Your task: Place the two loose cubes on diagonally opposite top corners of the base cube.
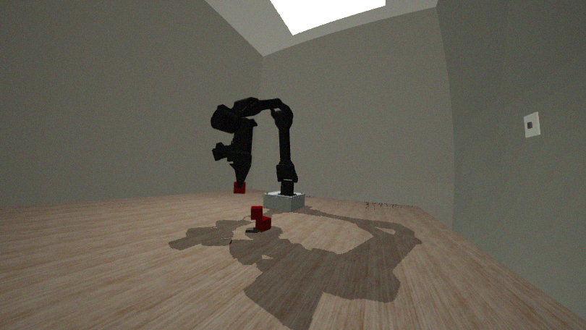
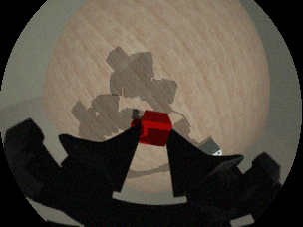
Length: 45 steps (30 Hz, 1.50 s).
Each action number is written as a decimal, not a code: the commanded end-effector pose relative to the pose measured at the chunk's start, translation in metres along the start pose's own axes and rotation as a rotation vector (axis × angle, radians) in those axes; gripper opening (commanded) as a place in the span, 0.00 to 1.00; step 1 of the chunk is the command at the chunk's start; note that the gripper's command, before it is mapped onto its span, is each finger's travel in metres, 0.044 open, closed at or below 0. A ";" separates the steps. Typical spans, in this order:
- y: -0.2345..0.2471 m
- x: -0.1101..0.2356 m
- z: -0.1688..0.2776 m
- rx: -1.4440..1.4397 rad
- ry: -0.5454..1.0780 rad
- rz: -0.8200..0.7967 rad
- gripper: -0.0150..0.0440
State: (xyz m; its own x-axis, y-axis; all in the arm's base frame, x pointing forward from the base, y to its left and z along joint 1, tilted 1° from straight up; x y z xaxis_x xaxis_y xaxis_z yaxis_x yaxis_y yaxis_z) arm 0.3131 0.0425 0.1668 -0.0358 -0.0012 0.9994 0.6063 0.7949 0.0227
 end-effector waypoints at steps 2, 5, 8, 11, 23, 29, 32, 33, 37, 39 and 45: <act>0.005 0.000 0.010 -0.020 -0.002 -0.002 0.43; 0.009 -0.001 0.016 -0.030 -0.001 -0.001 0.43; 0.012 -0.001 0.022 -0.039 0.000 -0.001 0.43; 0.016 -0.002 0.028 -0.049 0.001 0.000 0.43; 0.028 -0.004 0.053 -0.087 0.004 0.001 0.43; 0.033 -0.005 0.066 -0.107 0.006 0.003 0.43; 0.035 -0.005 0.072 -0.116 0.006 0.003 0.43; 0.035 -0.006 0.074 -0.119 0.006 0.003 0.43; 0.038 -0.006 0.083 -0.132 0.007 0.004 0.43; 0.039 -0.007 0.086 -0.137 0.007 0.005 0.43; 0.040 -0.009 0.089 -0.142 0.007 0.005 0.43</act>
State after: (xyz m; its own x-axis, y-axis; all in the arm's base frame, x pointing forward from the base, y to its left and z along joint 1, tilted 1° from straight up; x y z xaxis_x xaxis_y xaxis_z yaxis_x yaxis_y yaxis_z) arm 0.2677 0.1285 0.1580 -0.0234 -0.0063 0.9997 0.7062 0.7077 0.0210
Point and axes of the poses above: the point midway between the two fingers, 35 mm back from their tips, its own x axis back along the fingers, its own y axis across the jaws, z = x × y, the point moved 7 cm from there along x, back along the fingers, and after that the axes turned 4 degrees about x, right-handed, at the moved point
